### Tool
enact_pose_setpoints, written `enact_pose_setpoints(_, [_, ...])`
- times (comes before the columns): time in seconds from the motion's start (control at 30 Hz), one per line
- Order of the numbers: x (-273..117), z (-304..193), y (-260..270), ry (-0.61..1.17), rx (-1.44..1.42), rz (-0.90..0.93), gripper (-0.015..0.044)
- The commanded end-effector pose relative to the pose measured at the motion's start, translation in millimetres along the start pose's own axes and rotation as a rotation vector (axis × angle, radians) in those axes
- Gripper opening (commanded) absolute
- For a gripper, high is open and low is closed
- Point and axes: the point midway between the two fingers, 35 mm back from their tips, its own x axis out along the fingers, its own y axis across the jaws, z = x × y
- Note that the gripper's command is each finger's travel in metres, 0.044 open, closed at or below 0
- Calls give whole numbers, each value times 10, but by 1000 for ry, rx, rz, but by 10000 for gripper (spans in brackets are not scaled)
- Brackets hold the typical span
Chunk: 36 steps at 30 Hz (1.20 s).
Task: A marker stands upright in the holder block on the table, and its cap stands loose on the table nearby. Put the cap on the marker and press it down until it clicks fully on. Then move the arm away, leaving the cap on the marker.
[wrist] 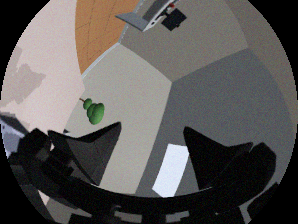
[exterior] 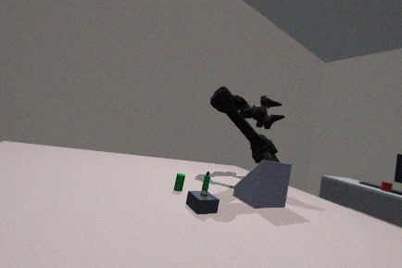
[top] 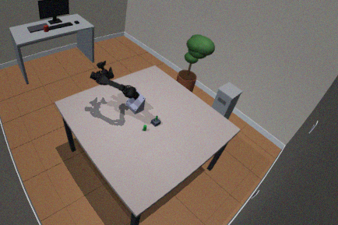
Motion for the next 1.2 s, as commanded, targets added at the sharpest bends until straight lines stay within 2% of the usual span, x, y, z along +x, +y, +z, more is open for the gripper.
enact_pose_setpoints(0.0, [-2,11,2,-4,-1,1,374])
enact_pose_setpoints(0.17, [-108,363,81,-149,-25,35,243])
enact_pose_setpoints(0.43, [-576,1143,439,-488,-161,131,240])
enact_pose_setpoints(0.7, [-1328,1639,994,-767,-372,205,240])
enact_pose_setpoints(0.93, [-2163,1694,1614,-1024,-596,266,240])
enact_pose_setpoints(1.17, [-2955,1386,2133,-1238,-810,247,240])
